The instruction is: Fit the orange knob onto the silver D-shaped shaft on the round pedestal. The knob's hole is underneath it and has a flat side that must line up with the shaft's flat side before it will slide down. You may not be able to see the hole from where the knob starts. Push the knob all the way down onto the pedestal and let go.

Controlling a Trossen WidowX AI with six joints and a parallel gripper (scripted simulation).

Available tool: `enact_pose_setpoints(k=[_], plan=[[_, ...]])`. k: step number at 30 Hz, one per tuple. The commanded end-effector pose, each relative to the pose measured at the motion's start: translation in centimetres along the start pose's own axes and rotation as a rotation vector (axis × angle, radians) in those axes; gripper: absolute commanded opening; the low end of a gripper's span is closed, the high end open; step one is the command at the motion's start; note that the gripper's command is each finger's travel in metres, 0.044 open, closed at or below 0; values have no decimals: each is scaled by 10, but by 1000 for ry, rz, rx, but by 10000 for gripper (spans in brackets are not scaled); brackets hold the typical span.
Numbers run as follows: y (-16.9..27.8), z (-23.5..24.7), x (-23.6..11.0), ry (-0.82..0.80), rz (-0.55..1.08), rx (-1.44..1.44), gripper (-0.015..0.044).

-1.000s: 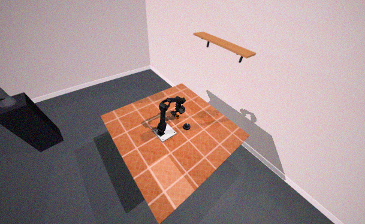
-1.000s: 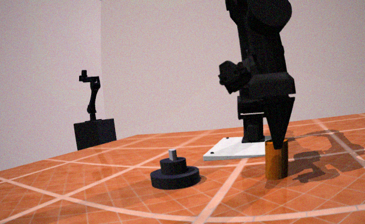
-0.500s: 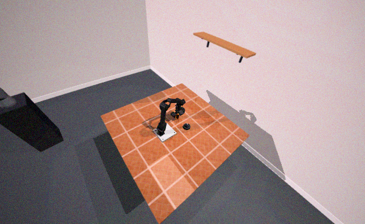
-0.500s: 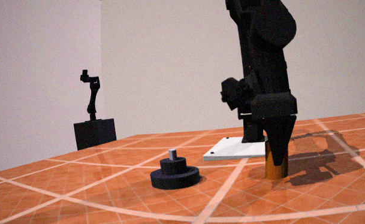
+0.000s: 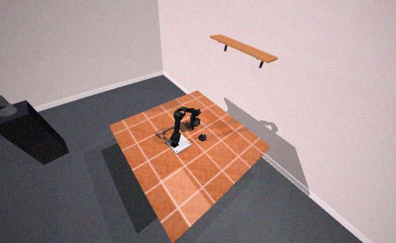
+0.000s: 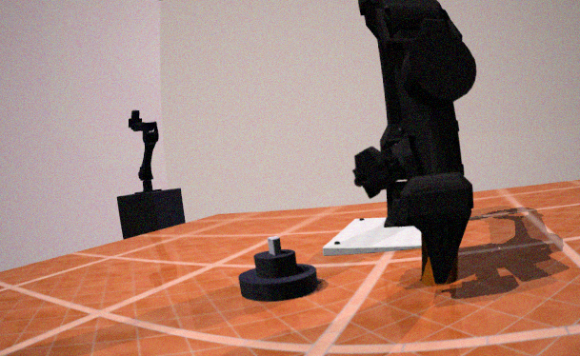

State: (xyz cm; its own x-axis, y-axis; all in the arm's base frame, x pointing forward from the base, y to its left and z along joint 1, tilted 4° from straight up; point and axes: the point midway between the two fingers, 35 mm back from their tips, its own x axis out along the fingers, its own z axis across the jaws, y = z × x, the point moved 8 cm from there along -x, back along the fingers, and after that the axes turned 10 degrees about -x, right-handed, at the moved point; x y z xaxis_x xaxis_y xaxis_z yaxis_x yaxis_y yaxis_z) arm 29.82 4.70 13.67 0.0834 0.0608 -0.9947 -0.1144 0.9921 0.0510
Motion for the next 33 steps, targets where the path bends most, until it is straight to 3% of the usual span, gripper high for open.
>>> enact_pose_setpoints(k=[1,7,12,18,33], plan=[[0,-1,3,5,-4,4,335],[0,-1,3,5,-4,4,177],[0,-1,3,5,-4,4,144],[1,4,-14,5,-4,4,0],[5,12,-89,4,-4,4,0]])
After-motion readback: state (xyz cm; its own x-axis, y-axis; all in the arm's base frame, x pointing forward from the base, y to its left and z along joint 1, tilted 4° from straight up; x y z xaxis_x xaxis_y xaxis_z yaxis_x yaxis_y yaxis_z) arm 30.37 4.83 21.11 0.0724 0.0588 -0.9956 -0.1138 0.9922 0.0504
